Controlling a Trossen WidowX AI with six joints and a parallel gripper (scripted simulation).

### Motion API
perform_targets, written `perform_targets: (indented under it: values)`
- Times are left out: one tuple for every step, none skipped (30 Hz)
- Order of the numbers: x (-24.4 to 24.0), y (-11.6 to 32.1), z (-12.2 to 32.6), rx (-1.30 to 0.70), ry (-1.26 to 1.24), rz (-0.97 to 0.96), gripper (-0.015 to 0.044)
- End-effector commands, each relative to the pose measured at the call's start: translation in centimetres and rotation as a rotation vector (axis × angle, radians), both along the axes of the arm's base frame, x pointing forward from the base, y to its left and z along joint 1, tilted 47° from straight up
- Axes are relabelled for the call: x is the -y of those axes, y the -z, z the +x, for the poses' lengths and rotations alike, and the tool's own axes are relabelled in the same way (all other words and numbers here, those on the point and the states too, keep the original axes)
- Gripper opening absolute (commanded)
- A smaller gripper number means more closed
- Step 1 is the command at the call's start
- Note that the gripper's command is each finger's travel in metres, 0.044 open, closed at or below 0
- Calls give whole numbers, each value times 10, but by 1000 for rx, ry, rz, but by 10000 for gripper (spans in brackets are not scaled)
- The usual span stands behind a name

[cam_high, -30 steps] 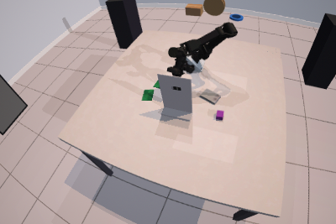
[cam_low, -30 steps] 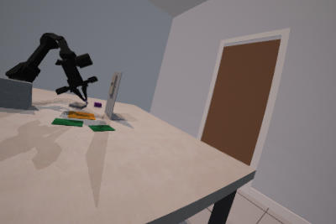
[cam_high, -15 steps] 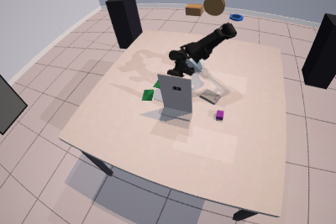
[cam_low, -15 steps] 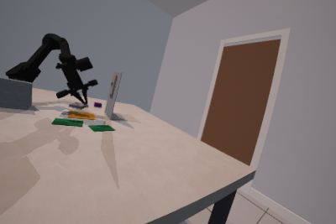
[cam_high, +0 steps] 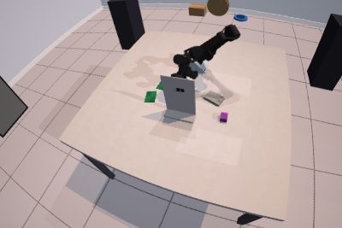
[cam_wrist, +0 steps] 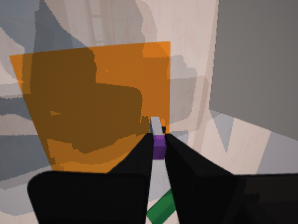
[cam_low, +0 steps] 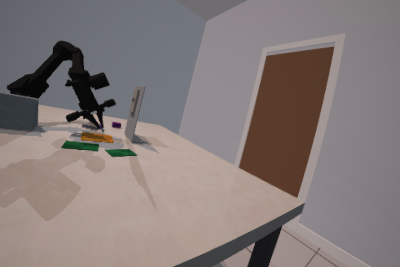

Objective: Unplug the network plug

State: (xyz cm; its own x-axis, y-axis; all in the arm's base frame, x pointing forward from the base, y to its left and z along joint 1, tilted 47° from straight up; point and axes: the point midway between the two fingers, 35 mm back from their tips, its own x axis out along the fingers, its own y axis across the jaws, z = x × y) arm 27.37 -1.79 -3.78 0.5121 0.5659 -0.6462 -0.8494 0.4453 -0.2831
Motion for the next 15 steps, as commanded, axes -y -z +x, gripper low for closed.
perform_targets:
  values:
    - [-3, 4, -2, -7, 6, -1, 0]
    - [-4, 5, -2, -7, 6, -1, 0]
    - [-5, 6, -2, -7, 6, -1, 0]
    - [-6, 6, -2, -7, 6, -1, 0]
    - [-7, 7, -2, -7, 6, 0, 0]
    - [-8, 8, -3, -7, 6, 0, 0]
    - [-9, 8, -3, -7, 6, 0, 0]
    - [-10, 9, -3, -7, 6, 0, 0]
    - [-10, 10, -3, -6, 6, 1, 0]
    - [-11, 10, -4, -6, 6, 1, 0]
    - [-12, 11, -4, -6, 6, 1, 0]
    - [-13, 12, -4, -6, 6, 1, 0]
    - [-14, 12, -4, -6, 6, 2, 0]
    - [-15, 13, -4, -6, 6, 2, 0]
    - [-16, 14, -5, -6, 6, 2, 0]
